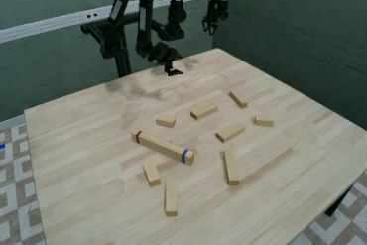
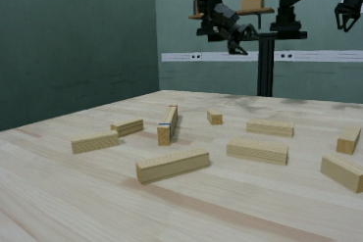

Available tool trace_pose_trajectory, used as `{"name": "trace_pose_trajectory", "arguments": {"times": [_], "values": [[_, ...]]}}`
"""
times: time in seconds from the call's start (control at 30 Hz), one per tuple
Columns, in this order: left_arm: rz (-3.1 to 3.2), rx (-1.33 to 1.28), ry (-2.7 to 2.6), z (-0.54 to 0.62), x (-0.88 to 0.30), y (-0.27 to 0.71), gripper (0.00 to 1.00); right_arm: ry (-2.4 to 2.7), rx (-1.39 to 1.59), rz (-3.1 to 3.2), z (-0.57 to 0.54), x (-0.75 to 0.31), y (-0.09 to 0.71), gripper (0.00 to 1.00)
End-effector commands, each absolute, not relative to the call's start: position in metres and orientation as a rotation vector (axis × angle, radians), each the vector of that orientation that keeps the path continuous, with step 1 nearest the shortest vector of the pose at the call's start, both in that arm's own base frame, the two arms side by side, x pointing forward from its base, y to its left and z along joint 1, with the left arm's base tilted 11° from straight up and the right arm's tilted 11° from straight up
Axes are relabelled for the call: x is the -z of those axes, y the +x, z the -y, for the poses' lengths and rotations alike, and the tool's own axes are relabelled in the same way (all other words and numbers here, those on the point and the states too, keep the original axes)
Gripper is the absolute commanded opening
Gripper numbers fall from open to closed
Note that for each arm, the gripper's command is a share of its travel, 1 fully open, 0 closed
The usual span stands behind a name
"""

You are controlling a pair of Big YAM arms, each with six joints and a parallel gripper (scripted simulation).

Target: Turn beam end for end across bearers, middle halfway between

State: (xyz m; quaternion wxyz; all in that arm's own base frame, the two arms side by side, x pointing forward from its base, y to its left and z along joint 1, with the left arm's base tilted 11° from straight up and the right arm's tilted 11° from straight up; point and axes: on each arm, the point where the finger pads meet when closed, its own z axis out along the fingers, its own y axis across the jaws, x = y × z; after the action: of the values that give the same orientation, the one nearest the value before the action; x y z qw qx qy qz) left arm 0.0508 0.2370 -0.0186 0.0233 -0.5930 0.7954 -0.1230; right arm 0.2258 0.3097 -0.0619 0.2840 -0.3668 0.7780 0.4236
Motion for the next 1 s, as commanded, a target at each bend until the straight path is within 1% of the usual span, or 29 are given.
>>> {"name": "trace_pose_trajectory", "arguments": {"times": [0.0,0.57,0.77,0.97], "values": [[-2.455,0.359,-1.828,-0.244,0.015,0.051,1.0,-0.985,-1.136,-2.071,-0.31,0.059,0.225,1.0],[-2.455,0.359,-1.828,-0.244,0.015,0.051,1.0,-0.985,-1.136,-2.071,-0.31,0.059,0.225,1.0],[-2.371,0.315,-1.905,-0.233,0.021,0.07,1.0,-1.078,-1.028,-2.018,-0.294,0.066,0.246,1.0],[-2.237,0.218,-1.936,-0.205,0.039,0.133,1.0,-1.21,-0.803,-2.022,-0.228,0.105,0.303,1.0]]}}
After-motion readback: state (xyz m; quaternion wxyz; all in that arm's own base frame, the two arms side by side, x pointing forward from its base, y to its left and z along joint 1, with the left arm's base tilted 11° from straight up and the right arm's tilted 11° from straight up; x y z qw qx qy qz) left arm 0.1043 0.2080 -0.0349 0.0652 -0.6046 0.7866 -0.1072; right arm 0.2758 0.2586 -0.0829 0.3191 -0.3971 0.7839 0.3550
